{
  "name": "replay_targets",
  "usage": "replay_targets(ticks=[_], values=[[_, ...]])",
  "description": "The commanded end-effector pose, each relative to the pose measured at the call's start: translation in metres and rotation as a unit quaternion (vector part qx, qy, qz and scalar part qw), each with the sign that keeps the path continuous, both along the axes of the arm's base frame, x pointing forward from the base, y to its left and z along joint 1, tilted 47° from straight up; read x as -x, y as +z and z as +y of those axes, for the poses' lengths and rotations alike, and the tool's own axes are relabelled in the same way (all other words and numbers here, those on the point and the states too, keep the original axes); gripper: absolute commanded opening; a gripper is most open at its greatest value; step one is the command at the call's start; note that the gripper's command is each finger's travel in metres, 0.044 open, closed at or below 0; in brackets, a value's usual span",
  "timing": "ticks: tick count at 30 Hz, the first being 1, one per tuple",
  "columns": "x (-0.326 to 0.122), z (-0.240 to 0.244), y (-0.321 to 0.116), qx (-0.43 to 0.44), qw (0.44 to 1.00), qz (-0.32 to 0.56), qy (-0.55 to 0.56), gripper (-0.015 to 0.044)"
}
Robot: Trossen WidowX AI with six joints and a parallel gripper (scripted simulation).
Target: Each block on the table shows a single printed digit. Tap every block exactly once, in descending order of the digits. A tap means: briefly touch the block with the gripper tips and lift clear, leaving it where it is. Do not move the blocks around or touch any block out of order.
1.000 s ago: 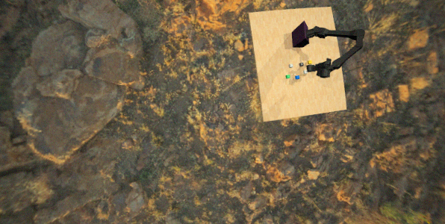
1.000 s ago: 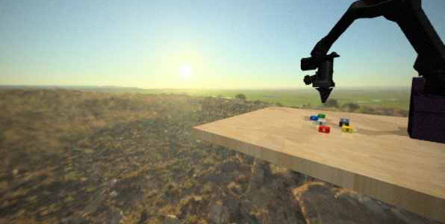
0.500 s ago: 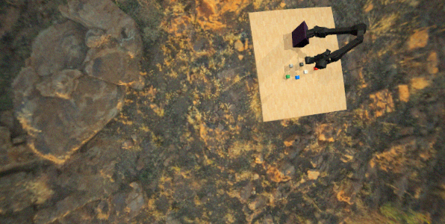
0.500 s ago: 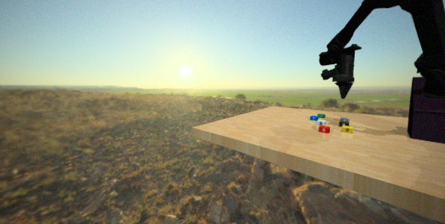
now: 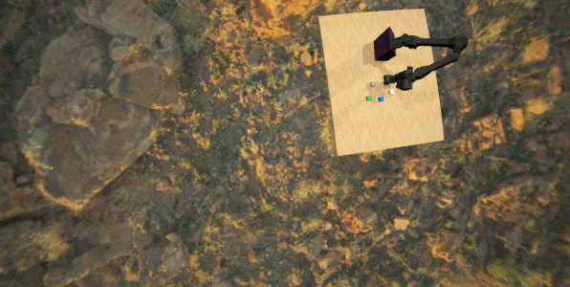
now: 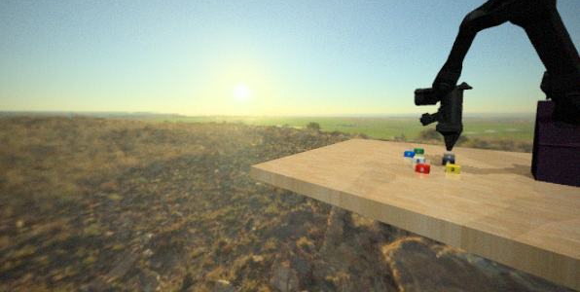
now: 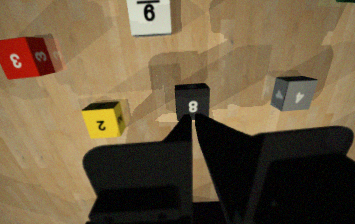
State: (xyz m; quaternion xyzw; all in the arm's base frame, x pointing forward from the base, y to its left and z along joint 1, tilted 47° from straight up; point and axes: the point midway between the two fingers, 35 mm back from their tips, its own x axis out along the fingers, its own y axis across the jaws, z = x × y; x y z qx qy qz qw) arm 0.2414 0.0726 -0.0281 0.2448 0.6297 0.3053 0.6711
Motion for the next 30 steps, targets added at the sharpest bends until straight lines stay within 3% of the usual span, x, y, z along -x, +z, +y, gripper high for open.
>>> replay_targets(ticks=[1, 25, 30], values=[[0.0, 0.005, -0.003, -0.005, 1.0, 0.001, -0.005, 0.002], [0.0, 0.026, -0.023, -0.005, 1.0, 0.001, -0.005, 0.002], [0.0, 0.004, -0.003, -0.005, 1.0, 0.001, -0.005, 0.002]])
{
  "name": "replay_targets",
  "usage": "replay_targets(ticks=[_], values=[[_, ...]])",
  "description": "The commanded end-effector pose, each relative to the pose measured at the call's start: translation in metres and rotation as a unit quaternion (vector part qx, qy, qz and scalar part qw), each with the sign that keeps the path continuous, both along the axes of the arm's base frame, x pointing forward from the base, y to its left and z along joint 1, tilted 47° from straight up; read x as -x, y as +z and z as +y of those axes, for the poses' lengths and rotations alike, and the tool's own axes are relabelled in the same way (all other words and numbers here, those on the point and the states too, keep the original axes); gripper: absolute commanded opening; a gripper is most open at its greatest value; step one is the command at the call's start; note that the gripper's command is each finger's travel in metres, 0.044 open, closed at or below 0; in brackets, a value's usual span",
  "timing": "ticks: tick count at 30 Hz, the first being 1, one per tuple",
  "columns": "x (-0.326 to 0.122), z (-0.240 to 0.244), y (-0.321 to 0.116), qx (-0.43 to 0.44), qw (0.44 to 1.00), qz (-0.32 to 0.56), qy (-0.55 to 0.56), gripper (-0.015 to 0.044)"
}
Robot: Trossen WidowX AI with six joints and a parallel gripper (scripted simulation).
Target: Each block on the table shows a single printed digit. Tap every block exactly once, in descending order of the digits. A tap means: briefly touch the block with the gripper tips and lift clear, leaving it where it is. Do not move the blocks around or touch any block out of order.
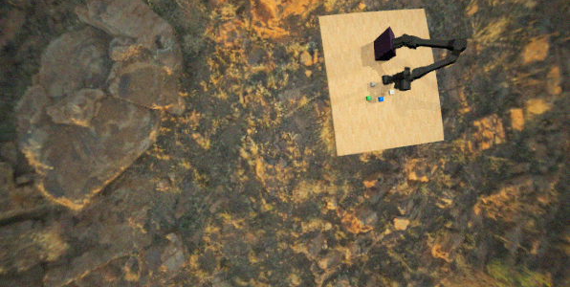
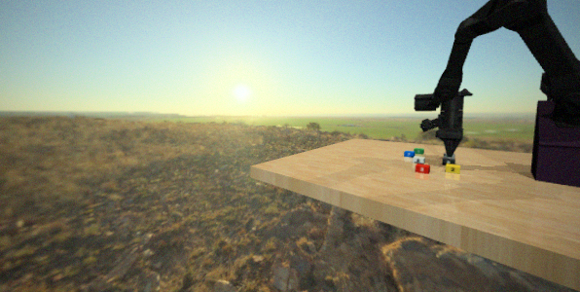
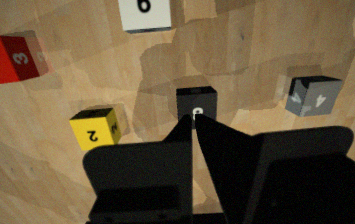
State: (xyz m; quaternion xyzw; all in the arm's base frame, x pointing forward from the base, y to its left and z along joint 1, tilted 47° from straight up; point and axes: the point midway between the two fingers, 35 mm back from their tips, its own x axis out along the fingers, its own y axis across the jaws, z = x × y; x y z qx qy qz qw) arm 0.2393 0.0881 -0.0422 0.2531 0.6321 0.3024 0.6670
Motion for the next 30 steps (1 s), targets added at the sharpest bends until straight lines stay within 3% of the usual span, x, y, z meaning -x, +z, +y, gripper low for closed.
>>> replay_targets(ticks=[1, 5, 11, 19, 30], values=[[-0.002, -0.011, 0.012, -0.001, 1.0, -0.007, 0.0, 0.002], [-0.003, -0.018, 0.016, 0.001, 1.0, -0.007, 0.0, 0.002], [-0.001, -0.069, 0.065, 0.002, 1.0, -0.007, 0.0, 0.002], [-0.002, -0.071, 0.067, 0.002, 1.0, -0.007, 0.0, 0.002], [-0.112, -0.102, 0.045, 0.003, 1.0, -0.011, 0.0, 0.002]])
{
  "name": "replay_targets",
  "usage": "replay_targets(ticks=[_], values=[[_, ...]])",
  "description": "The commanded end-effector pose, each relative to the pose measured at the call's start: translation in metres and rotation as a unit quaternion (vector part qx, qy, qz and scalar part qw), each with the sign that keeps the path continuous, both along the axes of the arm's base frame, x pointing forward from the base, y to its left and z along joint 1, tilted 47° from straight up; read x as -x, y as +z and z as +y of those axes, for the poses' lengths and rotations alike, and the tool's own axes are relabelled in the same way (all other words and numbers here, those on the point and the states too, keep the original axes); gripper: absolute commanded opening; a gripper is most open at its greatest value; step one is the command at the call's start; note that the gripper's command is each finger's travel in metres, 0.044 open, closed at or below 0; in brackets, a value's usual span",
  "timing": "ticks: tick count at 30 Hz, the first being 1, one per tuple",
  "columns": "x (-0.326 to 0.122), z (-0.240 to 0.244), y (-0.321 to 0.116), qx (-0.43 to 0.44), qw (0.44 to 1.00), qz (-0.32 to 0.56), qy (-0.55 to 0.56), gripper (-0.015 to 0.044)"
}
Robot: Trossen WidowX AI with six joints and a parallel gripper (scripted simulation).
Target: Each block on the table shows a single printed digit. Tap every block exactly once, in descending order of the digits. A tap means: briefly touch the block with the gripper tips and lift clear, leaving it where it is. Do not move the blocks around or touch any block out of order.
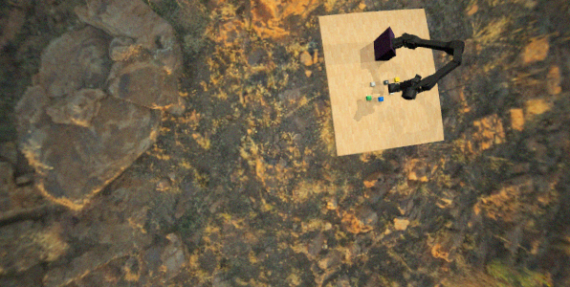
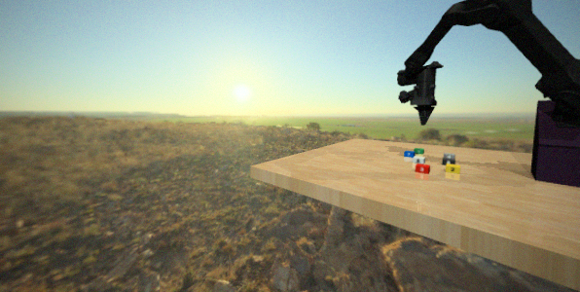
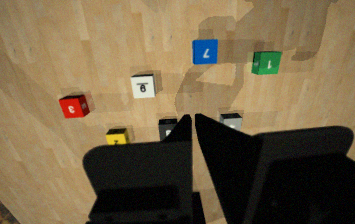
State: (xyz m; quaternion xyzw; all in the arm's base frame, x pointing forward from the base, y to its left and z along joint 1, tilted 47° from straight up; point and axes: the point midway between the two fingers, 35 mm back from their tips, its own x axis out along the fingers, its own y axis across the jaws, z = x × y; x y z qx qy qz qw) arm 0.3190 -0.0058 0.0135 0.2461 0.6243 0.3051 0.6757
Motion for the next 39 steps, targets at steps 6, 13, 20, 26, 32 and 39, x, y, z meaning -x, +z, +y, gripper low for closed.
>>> replay_targets(ticks=[6, 13, 20, 26, 32, 39], values=[[-0.046, -0.011, -0.017, 0.0, 1.0, 0.002, -0.001, 0.002], [-0.049, 0.046, -0.071, -0.002, 1.0, 0.002, -0.002, 0.002], [-0.048, 0.049, -0.073, -0.002, 1.0, 0.002, -0.001, 0.002], [-0.049, 0.056, -0.08, -0.002, 1.0, 0.002, -0.001, 0.002], [-0.049, 0.063, -0.086, -0.002, 1.0, 0.002, -0.001, 0.002], [-0.049, 0.07, -0.093, -0.003, 1.0, 0.002, -0.001, 0.002]])
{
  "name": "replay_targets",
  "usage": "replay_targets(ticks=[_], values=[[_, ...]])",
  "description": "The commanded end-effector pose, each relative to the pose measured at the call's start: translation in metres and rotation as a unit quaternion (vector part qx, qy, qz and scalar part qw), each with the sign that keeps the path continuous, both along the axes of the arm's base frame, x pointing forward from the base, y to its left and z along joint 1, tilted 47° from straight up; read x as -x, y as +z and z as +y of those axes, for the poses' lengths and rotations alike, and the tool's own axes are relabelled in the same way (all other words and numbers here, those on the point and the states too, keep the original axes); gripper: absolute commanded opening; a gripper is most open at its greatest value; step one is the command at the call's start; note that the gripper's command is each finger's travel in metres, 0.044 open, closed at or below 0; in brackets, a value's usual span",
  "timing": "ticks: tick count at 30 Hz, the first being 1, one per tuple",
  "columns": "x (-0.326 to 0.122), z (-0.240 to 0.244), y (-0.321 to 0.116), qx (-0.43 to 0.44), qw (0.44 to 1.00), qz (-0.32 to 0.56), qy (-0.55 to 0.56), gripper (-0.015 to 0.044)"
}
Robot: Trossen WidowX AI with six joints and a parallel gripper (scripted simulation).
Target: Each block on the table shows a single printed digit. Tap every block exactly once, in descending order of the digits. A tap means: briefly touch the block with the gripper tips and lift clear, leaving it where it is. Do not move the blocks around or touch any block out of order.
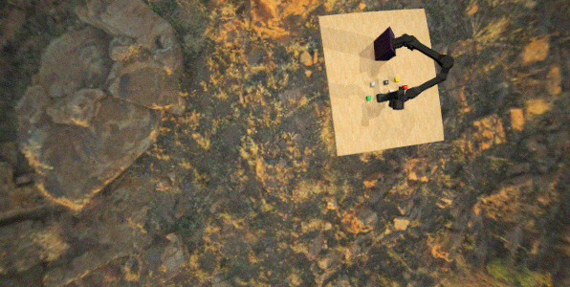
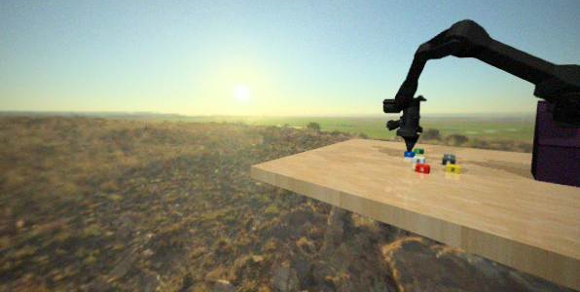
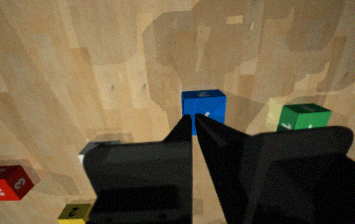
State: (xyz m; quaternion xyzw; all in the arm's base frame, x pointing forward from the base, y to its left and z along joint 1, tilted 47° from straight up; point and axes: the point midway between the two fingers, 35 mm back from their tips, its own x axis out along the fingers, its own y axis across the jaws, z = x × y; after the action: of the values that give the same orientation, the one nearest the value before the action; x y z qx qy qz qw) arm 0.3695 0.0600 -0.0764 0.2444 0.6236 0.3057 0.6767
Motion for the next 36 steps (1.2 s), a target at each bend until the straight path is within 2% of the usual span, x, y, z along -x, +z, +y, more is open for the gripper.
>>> replay_targets(ticks=[1, 13, 18, 25, 34, 36], values=[[0.001, 0.004, -0.003, -0.004, 1.0, 0.004, -0.002, 0.002], [0.002, -0.02, 0.019, -0.003, 1.0, 0.004, -0.003, 0.002], [0.004, -0.074, 0.07, -0.001, 1.0, 0.004, -0.003, 0.002], [0.006, -0.078, 0.072, 0.0, 1.0, 0.004, -0.003, 0.002], [0.113, -0.119, 0.025, 0.003, 1.0, 0.007, -0.003, 0.002], [0.121, -0.12, 0.022, 0.002, 1.0, 0.007, -0.003, 0.002]])
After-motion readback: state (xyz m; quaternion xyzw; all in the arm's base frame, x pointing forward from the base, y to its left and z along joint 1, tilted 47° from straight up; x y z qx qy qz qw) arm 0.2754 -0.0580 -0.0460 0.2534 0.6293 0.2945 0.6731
